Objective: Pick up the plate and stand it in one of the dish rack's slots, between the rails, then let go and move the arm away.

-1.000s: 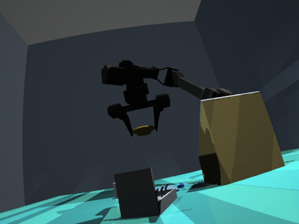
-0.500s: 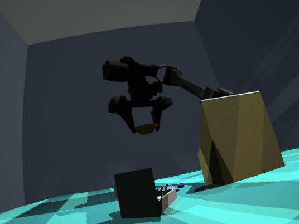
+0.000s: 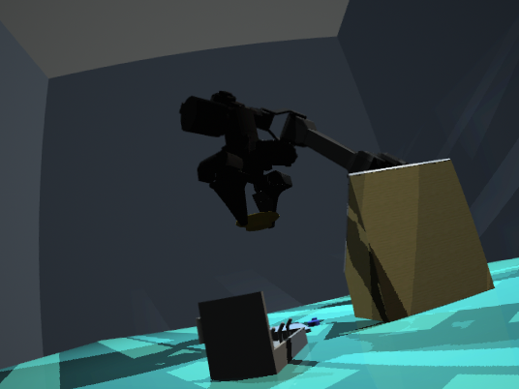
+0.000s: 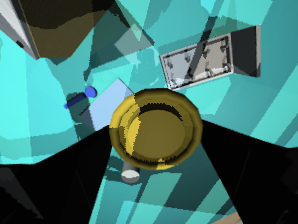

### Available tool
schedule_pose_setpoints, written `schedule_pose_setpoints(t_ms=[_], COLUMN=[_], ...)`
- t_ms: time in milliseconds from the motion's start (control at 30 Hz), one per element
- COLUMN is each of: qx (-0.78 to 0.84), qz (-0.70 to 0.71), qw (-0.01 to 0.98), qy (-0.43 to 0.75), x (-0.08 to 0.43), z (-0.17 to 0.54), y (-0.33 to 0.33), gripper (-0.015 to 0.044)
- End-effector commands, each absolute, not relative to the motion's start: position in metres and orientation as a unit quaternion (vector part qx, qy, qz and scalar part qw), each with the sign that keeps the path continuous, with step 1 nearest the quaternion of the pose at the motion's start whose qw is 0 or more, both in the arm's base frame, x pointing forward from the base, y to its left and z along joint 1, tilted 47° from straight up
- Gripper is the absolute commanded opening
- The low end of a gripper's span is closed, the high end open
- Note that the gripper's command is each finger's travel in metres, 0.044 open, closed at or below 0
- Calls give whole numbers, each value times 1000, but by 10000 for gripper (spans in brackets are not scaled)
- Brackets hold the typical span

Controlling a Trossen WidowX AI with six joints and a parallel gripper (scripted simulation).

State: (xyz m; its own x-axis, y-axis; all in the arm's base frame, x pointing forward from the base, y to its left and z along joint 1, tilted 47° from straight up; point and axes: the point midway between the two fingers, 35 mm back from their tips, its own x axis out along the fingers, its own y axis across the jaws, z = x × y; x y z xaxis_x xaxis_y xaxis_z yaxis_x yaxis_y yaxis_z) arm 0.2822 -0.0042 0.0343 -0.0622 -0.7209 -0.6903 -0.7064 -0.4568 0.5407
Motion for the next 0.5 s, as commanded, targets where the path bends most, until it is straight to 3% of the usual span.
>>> schedule_pose_setpoints(t_ms=[0, 333, 467], qx=[682, 679, 668], qz=[-552, -572, -585], qw=[64, 93, 63], qy=[-476, -452, -456], x=[280, 279, 276], z=[29, 27, 19], y=[1, 3, -2], gripper=[0, 0, 0])
